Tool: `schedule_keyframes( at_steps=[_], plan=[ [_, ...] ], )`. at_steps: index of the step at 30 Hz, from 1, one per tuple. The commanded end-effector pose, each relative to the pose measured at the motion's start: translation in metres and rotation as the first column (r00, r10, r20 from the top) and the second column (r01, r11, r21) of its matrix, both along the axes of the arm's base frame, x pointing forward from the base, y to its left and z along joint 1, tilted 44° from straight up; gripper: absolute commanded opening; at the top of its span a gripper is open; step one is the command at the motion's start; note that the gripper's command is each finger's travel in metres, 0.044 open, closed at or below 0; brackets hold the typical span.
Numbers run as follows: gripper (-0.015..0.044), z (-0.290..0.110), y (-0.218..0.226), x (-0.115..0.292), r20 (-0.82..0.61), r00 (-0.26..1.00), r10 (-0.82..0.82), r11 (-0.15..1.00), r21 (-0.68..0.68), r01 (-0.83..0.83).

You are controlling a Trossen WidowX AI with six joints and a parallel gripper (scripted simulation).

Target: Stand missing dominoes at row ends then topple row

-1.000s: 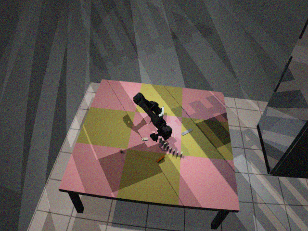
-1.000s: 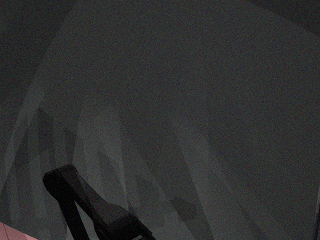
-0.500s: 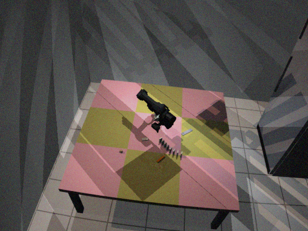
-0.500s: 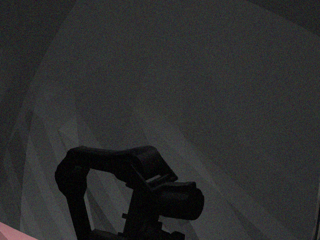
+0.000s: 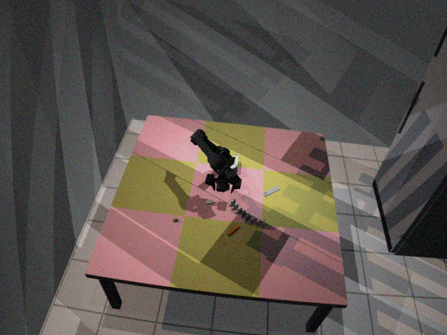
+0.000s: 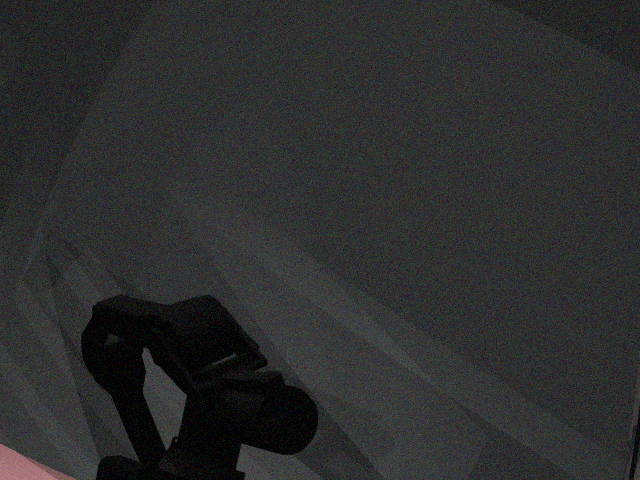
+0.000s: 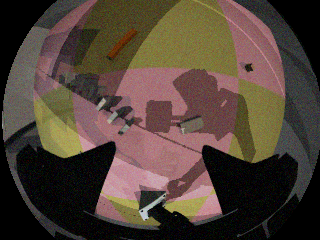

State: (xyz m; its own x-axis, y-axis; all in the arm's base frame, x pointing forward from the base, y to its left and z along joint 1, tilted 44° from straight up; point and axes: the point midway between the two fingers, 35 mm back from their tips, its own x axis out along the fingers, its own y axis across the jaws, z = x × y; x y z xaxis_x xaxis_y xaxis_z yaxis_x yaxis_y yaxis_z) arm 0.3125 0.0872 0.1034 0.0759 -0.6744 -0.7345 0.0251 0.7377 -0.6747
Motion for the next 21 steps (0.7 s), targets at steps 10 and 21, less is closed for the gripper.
schedule_keyframes(
  at_steps=[10, 21],
  plan=[
    [0.0440, 0.024, -0.093, -0.006, 0.604, 0.383, -0.699, 0.667, 0.358, 0.653],
    [0.0440, 0.026, -0.095, -0.006, 0.604, 0.383, -0.699, 0.667, 0.358, 0.653]
  ],
)
